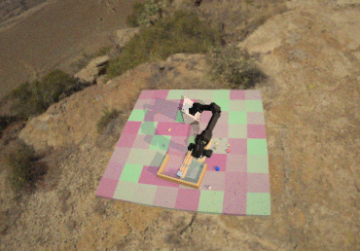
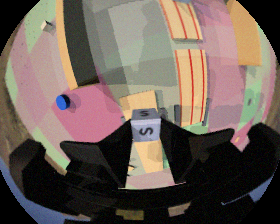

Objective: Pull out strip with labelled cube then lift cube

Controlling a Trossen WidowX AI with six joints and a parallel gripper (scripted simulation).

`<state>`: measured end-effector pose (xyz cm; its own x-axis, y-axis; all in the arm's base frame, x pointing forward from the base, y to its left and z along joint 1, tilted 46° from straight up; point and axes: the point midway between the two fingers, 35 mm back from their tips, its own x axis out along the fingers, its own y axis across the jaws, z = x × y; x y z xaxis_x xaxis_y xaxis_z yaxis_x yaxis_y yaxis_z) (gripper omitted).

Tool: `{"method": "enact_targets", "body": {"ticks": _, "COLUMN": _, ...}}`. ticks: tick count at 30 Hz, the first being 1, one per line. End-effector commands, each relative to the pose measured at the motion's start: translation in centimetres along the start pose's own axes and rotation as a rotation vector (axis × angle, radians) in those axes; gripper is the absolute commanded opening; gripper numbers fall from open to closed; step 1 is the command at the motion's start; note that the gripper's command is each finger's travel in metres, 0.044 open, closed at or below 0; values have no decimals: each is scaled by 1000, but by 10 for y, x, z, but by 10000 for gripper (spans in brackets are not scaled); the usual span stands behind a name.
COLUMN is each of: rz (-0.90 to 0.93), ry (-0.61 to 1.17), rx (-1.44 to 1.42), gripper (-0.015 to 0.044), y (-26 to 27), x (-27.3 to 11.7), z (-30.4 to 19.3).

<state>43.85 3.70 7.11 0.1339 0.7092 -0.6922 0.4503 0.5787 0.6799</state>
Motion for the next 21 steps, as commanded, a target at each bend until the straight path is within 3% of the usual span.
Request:
{"method": "enact_targets", "body": {"ticks": 1, "rz": -1, "ry": 7, "rx": 3, "gripper": 0, "y": -11, "x": -10, "z": -13}}
{"method": "enact_targets", "body": {"ticks": 21, "rz": -2, "ry": 10, "rx": 6, "gripper": 0, "y": -47, "x": -25, "z": -59}}
